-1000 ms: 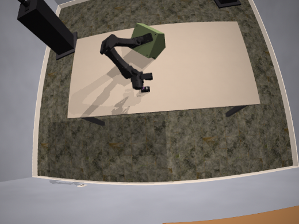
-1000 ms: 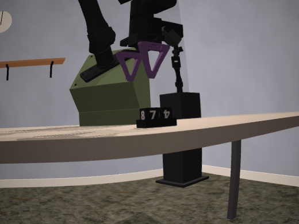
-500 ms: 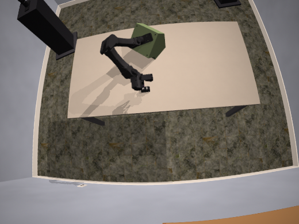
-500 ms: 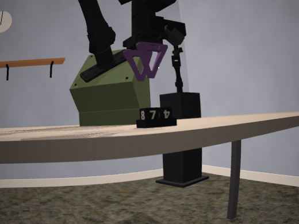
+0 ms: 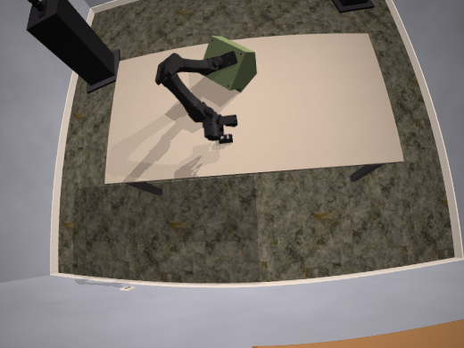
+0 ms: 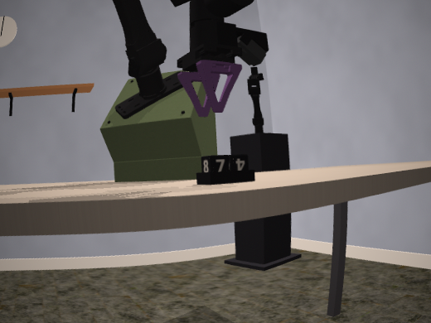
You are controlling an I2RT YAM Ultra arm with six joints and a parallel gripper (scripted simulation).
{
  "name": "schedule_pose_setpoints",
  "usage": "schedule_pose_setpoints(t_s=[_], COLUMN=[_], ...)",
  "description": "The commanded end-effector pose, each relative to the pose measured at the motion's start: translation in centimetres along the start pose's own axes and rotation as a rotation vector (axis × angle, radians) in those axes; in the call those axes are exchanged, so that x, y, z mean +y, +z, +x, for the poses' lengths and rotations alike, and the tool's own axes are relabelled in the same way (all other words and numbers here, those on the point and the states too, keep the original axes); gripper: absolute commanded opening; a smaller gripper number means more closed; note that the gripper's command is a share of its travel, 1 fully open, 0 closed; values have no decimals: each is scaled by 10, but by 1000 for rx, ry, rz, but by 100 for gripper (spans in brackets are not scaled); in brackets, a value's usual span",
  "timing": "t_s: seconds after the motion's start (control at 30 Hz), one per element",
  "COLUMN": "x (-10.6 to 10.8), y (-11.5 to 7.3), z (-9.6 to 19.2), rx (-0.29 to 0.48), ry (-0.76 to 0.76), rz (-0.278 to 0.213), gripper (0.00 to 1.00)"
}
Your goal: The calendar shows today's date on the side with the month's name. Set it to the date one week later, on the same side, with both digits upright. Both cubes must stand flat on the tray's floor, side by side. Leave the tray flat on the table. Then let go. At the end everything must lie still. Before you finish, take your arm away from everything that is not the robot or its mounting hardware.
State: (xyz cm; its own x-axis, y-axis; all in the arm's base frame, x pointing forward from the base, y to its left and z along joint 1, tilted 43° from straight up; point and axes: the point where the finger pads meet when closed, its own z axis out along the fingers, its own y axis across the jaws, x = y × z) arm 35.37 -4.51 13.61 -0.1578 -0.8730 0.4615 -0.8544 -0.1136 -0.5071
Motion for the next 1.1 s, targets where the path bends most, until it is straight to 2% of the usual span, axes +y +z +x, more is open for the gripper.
schedule_pose_setpoints(t_s=[0.0,0.53,1.07], x=[-4,-4,-4], y=[-3,-1,14], z=[-2,-2,-2], rx=[-12,-12,-12], ry=[1,1,1], rz=[14,14,14], gripper=[45,45,45])
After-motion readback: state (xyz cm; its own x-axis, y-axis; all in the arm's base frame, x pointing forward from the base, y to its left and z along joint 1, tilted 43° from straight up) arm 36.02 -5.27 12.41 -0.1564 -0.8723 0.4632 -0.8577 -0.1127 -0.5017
